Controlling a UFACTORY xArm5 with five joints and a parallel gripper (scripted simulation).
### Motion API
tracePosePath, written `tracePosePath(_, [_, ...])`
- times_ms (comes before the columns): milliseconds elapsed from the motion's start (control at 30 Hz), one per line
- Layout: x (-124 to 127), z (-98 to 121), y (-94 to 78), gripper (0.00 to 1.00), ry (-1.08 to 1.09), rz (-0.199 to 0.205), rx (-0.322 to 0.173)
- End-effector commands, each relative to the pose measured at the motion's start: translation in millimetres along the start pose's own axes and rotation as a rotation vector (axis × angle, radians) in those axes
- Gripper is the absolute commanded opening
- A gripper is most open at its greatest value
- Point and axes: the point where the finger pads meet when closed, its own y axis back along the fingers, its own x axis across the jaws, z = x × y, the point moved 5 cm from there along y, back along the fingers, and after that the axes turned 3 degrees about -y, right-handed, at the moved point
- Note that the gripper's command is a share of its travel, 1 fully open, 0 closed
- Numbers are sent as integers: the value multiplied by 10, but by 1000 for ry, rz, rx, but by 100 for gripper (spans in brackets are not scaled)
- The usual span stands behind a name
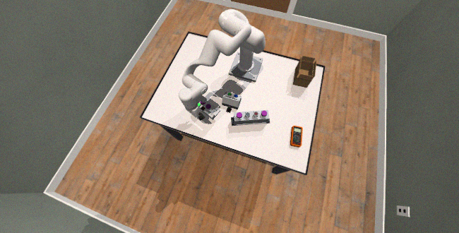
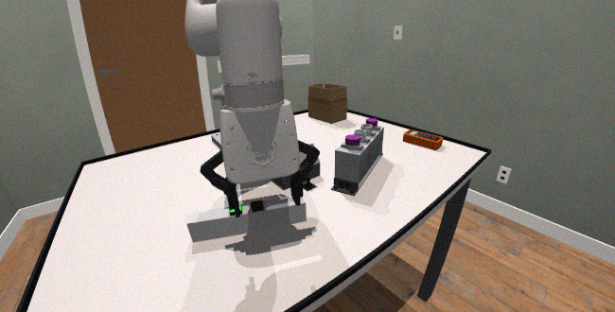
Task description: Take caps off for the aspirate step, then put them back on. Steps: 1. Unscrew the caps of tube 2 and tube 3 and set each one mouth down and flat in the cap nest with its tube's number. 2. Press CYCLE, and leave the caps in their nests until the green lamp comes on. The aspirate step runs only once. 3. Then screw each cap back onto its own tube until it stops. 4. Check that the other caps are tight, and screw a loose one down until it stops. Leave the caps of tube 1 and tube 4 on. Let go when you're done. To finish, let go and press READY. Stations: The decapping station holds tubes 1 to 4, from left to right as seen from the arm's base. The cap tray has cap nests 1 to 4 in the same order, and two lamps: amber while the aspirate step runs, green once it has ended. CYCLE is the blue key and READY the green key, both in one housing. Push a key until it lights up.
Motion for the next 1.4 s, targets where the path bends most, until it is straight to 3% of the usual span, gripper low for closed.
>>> tracePosePath(0, [5,14,20,100,0,-8,-6])
tracePosePath(633, [5,14,20,100,0,-8,-6])
tracePosePath(667, [-2,-56,66,46,0,-8,-6])
tracePosePath(1367, [-95,-947,651,46,0,-8,-6])
